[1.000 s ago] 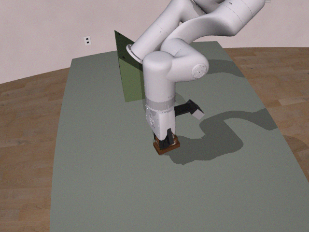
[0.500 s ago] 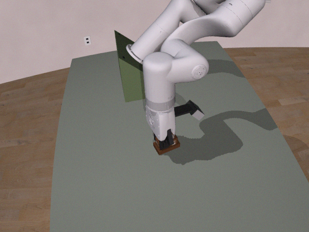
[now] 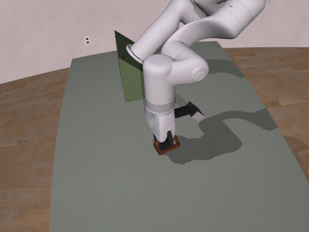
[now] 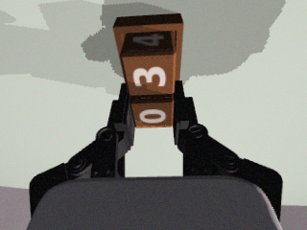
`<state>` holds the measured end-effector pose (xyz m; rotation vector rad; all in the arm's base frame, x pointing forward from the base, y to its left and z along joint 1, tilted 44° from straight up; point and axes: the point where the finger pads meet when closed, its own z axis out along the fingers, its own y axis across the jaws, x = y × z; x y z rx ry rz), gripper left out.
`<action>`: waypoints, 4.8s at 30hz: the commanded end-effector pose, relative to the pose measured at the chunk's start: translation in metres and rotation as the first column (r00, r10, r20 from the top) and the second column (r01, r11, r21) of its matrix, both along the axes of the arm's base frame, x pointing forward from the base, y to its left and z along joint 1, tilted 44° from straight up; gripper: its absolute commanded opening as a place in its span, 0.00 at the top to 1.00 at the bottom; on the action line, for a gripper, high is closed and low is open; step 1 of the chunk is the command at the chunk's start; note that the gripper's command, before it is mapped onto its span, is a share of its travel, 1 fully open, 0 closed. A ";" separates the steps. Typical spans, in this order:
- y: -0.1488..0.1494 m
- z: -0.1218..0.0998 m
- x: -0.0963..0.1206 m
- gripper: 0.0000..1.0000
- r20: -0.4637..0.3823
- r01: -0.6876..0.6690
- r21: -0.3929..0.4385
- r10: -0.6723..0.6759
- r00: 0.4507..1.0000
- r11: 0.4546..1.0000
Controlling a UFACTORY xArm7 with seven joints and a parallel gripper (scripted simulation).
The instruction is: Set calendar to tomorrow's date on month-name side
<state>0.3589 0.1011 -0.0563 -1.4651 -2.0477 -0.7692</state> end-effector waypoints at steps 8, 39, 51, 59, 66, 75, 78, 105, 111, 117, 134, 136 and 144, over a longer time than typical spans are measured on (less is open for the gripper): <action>-0.001 -0.001 0.001 0.73 0.003 0.003 -0.002 -0.003 1.000 1.000; -0.001 -0.001 0.001 0.73 0.003 0.003 -0.002 -0.003 1.000 1.000; -0.001 -0.001 0.001 0.73 0.003 0.003 -0.002 -0.003 1.000 1.000; -0.001 -0.001 0.001 0.73 0.003 0.003 -0.002 -0.003 1.000 1.000; -0.001 -0.001 0.001 0.73 0.003 0.003 -0.002 -0.003 1.000 1.000; -0.001 -0.001 0.001 0.73 0.003 0.003 -0.002 -0.003 1.000 1.000; -0.001 -0.001 0.001 0.73 0.003 0.003 -0.002 -0.003 1.000 1.000; -0.001 -0.001 0.001 0.53 0.003 0.003 -0.002 -0.003 1.000 1.000; -0.001 0.000 0.001 0.53 0.003 0.003 -0.002 -0.003 1.000 1.000; -0.003 0.002 0.002 0.53 0.003 0.003 -0.002 -0.003 1.000 1.000; -0.050 0.050 0.006 0.53 0.003 0.003 -0.002 -0.003 1.000 1.000; -0.055 0.056 0.007 0.53 0.003 0.003 -0.002 -0.003 1.000 1.000; -0.063 0.064 0.008 0.53 0.003 0.003 -0.002 -0.003 1.000 1.000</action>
